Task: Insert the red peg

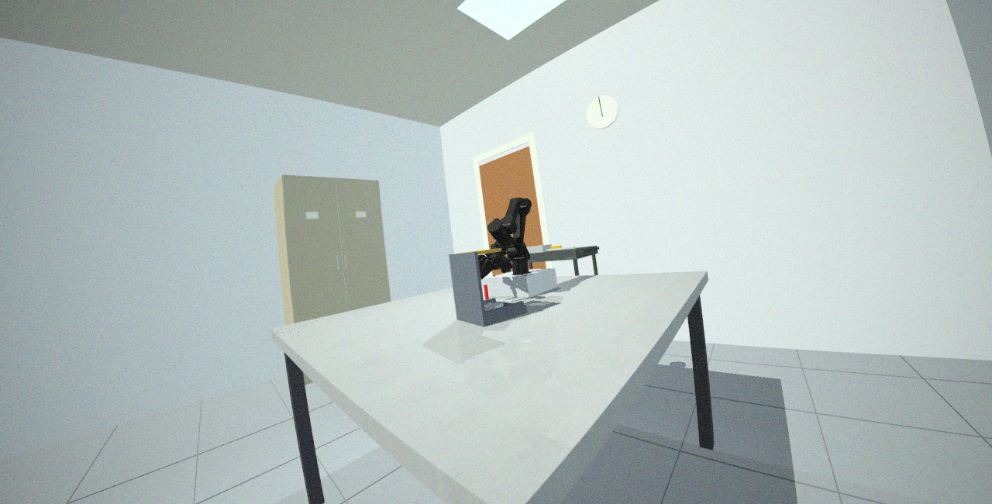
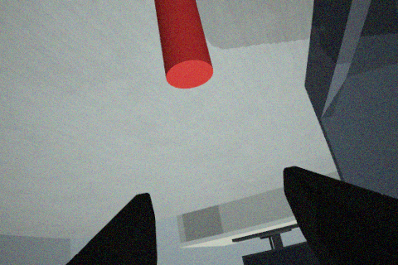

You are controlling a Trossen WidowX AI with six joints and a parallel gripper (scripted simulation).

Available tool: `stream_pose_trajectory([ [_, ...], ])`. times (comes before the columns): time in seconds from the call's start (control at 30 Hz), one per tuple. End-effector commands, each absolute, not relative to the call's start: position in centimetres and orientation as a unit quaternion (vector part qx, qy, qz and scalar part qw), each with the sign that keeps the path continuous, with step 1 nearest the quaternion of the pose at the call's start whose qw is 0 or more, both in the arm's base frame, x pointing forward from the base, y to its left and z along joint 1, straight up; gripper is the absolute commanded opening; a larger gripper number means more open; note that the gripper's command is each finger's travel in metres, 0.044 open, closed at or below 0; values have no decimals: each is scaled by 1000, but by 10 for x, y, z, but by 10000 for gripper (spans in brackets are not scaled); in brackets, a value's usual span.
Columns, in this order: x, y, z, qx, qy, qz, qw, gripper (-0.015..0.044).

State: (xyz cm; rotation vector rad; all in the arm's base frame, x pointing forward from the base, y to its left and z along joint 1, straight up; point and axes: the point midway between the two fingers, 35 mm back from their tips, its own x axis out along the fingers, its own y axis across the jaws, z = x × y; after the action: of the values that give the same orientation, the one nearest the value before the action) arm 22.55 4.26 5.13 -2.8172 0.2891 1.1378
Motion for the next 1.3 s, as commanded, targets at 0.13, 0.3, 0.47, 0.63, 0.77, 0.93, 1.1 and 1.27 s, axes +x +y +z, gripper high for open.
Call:
stream_pose_trajectory([
  [0.13, 228, 43, 36, -921, 98, 375, 43, 220],
  [0.3, 229, 43, 28, -921, 98, 375, 43, 220],
  [0.47, 229, 44, 19, -921, 98, 375, 43, 220],
  [0.63, 229, 43, 11, -921, 98, 375, 43, 220],
  [0.77, 228, 43, 4, -921, 98, 375, 43, 220],
  [0.93, 227, 42, -4, -921, 98, 375, 43, 220],
  [1.1, 225, 41, -12, -921, 98, 375, 43, 220],
  [1.27, 223, 40, -16, -921, 99, 375, 43, 220],
])
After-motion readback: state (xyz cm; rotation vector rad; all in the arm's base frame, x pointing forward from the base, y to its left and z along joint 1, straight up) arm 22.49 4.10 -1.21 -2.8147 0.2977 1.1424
